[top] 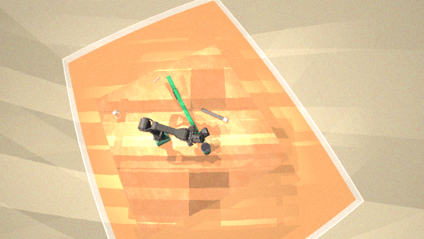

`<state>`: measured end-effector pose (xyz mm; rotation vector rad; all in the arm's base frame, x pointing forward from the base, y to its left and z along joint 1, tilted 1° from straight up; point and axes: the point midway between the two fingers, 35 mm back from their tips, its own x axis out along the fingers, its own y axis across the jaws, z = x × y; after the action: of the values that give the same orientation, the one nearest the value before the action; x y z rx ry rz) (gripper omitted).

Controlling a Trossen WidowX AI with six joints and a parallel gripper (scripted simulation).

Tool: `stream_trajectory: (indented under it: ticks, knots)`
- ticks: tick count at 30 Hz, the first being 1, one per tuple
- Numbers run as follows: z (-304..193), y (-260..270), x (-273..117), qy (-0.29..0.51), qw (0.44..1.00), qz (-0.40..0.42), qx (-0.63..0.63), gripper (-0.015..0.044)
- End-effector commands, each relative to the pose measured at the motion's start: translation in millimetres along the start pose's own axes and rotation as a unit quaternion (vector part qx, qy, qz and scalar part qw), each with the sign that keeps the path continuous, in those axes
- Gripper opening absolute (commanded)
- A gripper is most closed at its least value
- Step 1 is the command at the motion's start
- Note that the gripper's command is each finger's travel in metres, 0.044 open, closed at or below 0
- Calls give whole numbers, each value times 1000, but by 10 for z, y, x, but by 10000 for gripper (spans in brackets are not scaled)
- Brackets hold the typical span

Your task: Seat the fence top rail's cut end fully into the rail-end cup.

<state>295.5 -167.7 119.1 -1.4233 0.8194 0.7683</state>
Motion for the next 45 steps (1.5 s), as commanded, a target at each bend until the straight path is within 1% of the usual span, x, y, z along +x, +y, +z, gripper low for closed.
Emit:
stream_trajectory:
  ticks: [1,14,37,45]
  knots:
    - [-9,27,-12,-4,1000,1,-9,0]
    - [-14,88,-46,-23,999,1,-42,0]
    - [-2,65,-35,-19,999,0,-34,0]
    - [-2,65,-35,-19,999,0,-34,210]
